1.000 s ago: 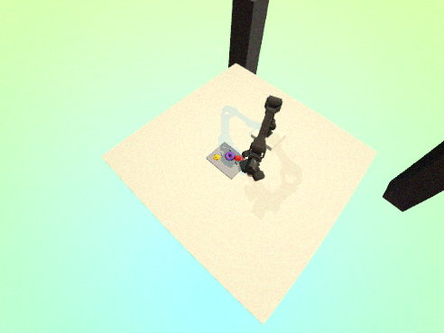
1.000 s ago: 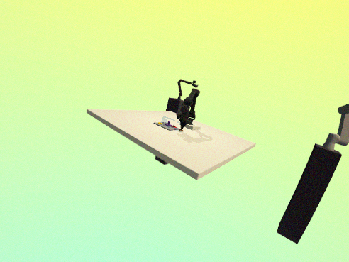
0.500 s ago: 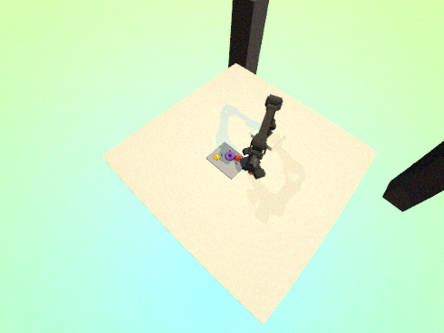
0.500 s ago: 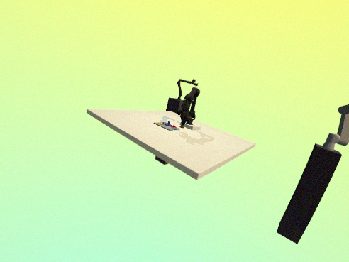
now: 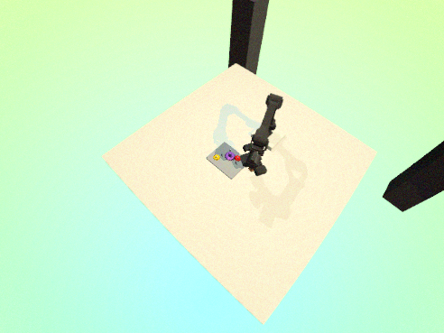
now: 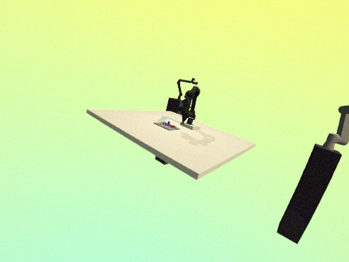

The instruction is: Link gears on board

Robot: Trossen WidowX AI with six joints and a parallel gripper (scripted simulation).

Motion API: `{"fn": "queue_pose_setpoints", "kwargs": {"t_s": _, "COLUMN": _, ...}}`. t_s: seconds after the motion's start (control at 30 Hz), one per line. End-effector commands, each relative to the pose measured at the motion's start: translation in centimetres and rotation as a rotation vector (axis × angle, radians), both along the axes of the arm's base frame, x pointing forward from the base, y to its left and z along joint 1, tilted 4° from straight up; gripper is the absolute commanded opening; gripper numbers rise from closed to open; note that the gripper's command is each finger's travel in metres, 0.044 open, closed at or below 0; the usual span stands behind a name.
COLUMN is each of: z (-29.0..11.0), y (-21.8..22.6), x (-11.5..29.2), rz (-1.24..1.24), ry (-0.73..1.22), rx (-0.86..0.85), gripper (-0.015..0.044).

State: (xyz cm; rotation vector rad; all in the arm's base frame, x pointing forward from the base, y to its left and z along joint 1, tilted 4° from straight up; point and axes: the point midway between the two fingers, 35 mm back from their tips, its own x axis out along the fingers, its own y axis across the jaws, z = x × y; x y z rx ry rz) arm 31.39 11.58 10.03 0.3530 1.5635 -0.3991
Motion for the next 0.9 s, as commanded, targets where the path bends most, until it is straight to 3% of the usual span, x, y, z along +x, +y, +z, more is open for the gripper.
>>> {"fn": "queue_pose_setpoints", "kwargs": {"t_s": 0.0, "z": 1.1, "y": 0.0, "x": 0.0, "rz": -0.006, "ry": -0.004, "rx": 0.003, "gripper": 0.0}}
{"fn": "queue_pose_setpoints", "kwargs": {"t_s": 0.87, "z": 6.1, "y": -0.5, "x": -0.6, "rz": -0.005, "ry": -0.001, "rx": 0.003, "gripper": 0.0}}
